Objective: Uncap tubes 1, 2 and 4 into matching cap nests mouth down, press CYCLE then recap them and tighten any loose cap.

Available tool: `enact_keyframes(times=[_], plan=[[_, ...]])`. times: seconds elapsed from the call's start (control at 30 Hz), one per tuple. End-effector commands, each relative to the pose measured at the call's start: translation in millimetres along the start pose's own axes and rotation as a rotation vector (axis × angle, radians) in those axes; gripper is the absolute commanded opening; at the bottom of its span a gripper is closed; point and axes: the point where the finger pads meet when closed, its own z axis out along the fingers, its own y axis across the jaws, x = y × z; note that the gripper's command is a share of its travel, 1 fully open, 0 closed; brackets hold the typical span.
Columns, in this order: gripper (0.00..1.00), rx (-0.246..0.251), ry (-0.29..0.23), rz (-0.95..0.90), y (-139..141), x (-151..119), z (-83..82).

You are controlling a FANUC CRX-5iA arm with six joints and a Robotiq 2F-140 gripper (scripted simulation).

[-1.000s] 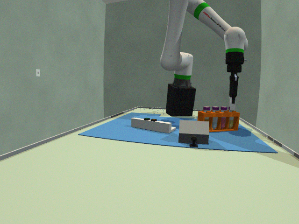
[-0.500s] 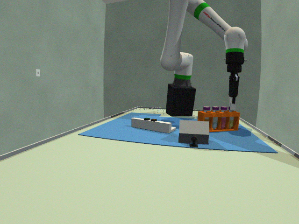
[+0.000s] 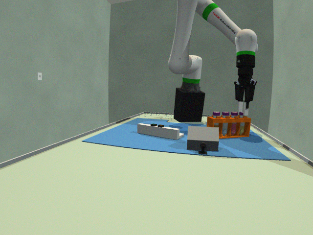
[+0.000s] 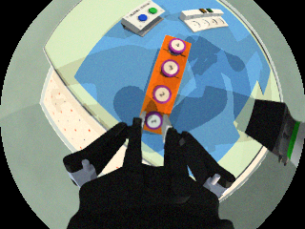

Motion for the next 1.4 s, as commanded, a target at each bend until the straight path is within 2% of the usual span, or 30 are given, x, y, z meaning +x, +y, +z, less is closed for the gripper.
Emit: enact_keyframes(times=[0.0, 0.1, 0.33, 0.37, 0.77, 0.87, 0.9, 1.2, 1.3, 1.37], plan=[[0.00, -0.014, -0.029, -0.277, -0.5, 0.5, -0.2], [0.00, -0.013, -0.031, -0.382, -0.5, 0.5, -0.3], [0.00, -0.013, -0.031, -0.382, -0.5, 0.5, -0.3], [0.35, -0.013, -0.031, -0.382, -0.5, 0.5, -0.3], [0.35, -0.013, -0.031, -0.382, -0.5, 0.5, -0.3], [0.35, -0.017, -0.029, -0.132, -0.5, 0.5, -0.1], [0.35, -0.017, -0.029, -0.132, -0.5, 0.5, -0.1], [0.35, -0.023, -0.025, 0.285, -0.5, 0.5, -0.1], [0.35, -0.023, -0.025, 0.285, -0.5, 0.5, -0.1], [0.35, -0.025, -0.023, 0.451, -0.5, 0.5, -0.1]])
